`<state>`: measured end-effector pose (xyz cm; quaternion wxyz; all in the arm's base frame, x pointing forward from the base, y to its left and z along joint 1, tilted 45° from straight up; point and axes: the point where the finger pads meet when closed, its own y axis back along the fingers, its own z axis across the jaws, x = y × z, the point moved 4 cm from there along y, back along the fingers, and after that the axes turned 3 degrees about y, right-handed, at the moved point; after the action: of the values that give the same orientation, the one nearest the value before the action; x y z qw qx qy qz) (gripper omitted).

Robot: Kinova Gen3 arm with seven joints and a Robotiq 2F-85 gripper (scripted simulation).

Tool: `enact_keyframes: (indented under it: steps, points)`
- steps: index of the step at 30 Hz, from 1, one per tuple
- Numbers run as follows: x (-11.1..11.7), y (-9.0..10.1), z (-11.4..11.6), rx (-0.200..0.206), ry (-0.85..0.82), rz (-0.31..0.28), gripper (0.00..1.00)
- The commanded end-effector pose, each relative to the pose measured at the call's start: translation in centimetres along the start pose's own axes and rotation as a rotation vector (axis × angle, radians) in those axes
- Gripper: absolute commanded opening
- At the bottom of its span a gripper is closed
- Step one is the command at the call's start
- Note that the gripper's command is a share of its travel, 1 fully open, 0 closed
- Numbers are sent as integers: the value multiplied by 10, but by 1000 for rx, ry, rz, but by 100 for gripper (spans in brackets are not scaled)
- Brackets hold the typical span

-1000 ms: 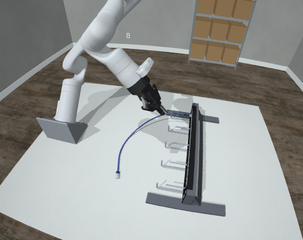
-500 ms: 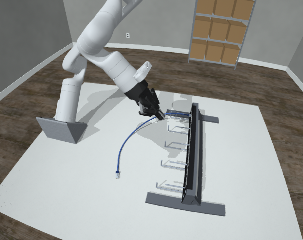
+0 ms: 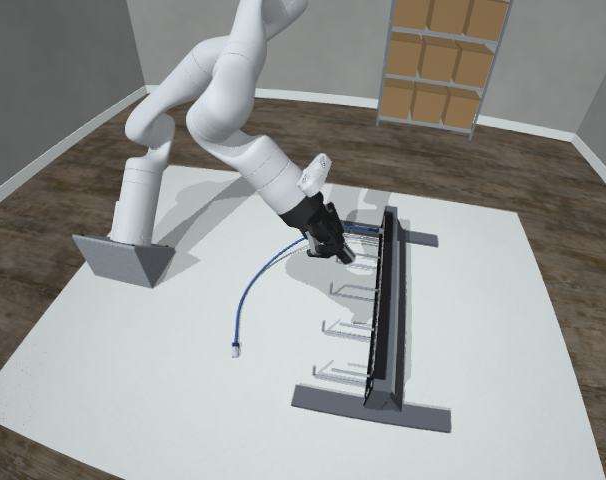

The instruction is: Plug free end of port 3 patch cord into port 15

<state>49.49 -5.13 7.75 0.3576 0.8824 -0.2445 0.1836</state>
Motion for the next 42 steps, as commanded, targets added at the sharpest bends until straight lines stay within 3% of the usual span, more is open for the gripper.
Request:
enact_keyframes:
  steps: [1,5,9,42]
  points:
    - [-8,-29,-2,12,2,-24,0]
    - [-9,-56,-3,12,2,-24,0]
    - [-9,-71,-3,12,2,-24,0]
    - [-9,-74,-3,12,2,-24,0]
